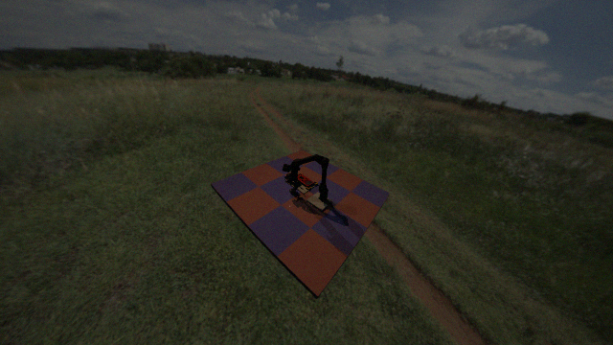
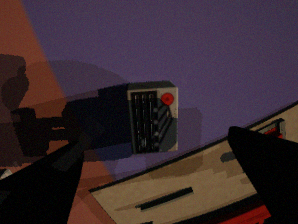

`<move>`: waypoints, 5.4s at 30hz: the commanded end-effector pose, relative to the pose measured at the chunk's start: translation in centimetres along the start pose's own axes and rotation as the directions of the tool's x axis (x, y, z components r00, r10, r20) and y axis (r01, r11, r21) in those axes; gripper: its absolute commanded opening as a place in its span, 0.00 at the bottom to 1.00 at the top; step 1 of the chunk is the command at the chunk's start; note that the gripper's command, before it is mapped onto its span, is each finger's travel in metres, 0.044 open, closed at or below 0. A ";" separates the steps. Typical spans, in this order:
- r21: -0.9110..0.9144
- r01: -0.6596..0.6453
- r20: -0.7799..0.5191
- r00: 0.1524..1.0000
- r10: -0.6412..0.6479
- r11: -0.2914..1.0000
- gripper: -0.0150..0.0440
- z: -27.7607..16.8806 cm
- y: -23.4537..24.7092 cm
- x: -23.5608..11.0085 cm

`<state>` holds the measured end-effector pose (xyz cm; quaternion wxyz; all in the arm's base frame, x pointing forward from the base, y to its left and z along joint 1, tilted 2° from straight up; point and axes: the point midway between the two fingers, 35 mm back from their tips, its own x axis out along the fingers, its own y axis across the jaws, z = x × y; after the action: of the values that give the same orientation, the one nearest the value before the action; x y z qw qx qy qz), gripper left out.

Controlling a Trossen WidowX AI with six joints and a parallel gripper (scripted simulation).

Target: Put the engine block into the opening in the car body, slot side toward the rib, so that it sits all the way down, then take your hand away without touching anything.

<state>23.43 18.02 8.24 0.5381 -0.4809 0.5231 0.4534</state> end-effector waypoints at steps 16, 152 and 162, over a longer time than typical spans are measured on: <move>0.051 0.000 0.000 1.000 0.000 0.999 1.00 0.0 0.0 0.0; -0.005 0.000 0.001 1.000 0.000 -1.000 0.49 0.1 -0.1 3.5; -0.005 0.000 0.001 1.000 0.000 -1.000 0.25 0.2 -0.2 2.8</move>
<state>23.62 18.01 4.90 -0.4810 -0.5368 -0.4529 0.5248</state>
